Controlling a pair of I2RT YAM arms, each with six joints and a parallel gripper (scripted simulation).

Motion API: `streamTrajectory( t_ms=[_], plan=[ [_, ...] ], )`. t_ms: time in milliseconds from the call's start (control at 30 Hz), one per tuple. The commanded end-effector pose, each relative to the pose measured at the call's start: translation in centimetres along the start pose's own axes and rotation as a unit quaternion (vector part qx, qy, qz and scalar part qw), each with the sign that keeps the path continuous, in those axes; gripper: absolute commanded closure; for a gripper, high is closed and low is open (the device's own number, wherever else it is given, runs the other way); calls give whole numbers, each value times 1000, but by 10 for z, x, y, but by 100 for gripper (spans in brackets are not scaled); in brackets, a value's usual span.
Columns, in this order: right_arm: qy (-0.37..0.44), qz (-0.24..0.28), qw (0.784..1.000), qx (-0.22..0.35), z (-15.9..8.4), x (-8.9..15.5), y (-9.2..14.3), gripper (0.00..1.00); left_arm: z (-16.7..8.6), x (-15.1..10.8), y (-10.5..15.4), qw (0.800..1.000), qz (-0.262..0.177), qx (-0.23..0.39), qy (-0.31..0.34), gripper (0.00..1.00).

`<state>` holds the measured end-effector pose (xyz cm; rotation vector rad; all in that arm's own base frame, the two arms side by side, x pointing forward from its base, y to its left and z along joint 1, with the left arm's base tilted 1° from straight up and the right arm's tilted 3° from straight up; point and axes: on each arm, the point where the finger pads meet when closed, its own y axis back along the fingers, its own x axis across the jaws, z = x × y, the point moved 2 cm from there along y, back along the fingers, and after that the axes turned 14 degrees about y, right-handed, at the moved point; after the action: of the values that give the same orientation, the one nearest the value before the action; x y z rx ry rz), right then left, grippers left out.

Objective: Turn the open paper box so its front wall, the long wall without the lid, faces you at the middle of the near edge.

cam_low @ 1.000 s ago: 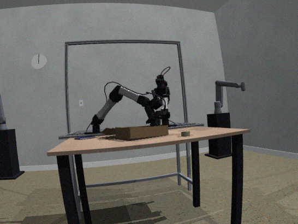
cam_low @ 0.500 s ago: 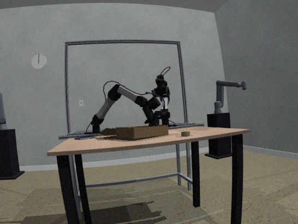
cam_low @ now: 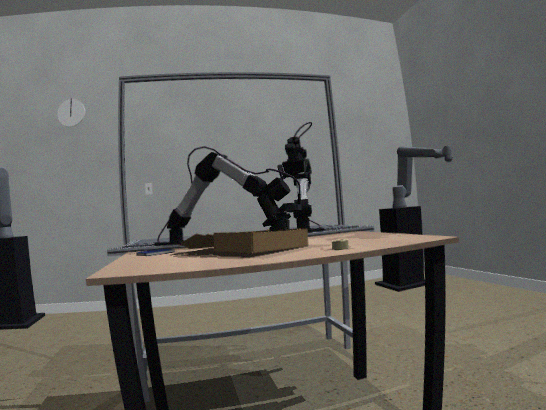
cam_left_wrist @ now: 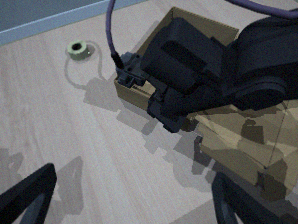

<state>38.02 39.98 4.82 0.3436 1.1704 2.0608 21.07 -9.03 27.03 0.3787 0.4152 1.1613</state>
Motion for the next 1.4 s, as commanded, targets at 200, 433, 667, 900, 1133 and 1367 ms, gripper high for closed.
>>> streamTrajectory(
  t_ms=[200,433,667,900,1133,1367],
  plan=[
    [36,22,998,-48,18,-3,33,100,4,0,2,1000,1,-8,3,0],
    [59,33,996,-53,13,-2,36,100,4,0,2,1000,1,-8,3,0],
    [84,48,994,-57,7,0,40,100,4,0,2,1000,1,-8,3,0],
    [104,59,991,-59,2,2,43,100,4,0,2,1000,1,-8,3,0],
    [129,74,987,-60,-6,4,44,100,-10,-4,0,1000,-12,13,-9,0],
    [148,85,983,-63,-11,4,47,100,-26,-10,2,998,-33,37,-24,0]
  ],
)
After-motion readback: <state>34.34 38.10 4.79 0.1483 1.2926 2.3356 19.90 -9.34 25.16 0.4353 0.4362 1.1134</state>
